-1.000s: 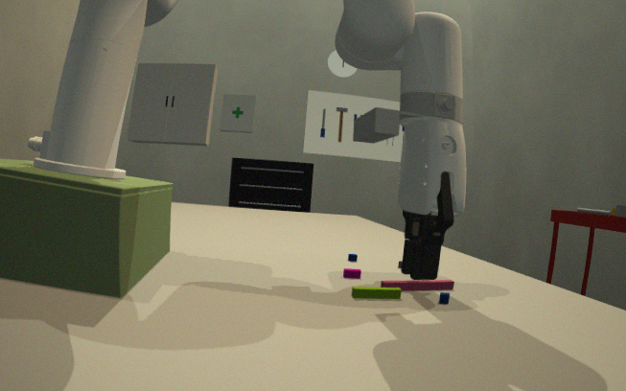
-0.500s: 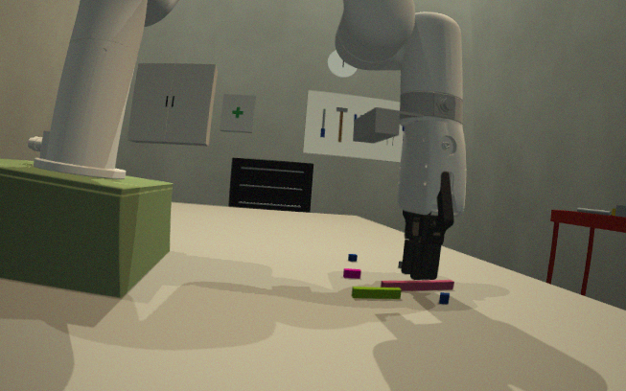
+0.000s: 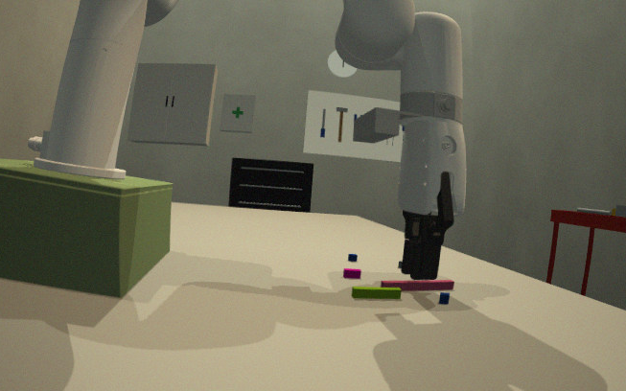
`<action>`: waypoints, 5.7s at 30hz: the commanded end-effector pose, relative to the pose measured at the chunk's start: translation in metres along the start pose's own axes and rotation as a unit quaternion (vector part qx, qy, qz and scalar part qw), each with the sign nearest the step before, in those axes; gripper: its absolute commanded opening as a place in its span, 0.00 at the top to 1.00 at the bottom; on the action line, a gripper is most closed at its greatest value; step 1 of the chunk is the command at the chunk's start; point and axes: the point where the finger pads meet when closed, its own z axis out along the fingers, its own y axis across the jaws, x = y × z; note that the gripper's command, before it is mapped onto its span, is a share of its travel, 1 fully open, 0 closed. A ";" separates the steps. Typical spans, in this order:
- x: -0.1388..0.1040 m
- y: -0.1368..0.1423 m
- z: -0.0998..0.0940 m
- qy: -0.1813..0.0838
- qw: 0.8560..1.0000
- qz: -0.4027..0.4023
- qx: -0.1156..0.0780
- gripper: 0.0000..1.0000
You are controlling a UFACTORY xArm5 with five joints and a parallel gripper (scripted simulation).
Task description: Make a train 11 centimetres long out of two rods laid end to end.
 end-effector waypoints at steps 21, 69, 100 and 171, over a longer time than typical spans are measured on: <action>-0.001 0.000 -0.001 -0.002 1.000 0.000 0.000 0.76; -0.001 0.001 0.013 -0.002 1.000 0.000 0.000 0.76; -0.001 0.001 0.013 -0.002 1.000 0.000 0.000 0.96; 0.005 0.051 -0.087 -0.002 0.999 0.044 -0.005 0.96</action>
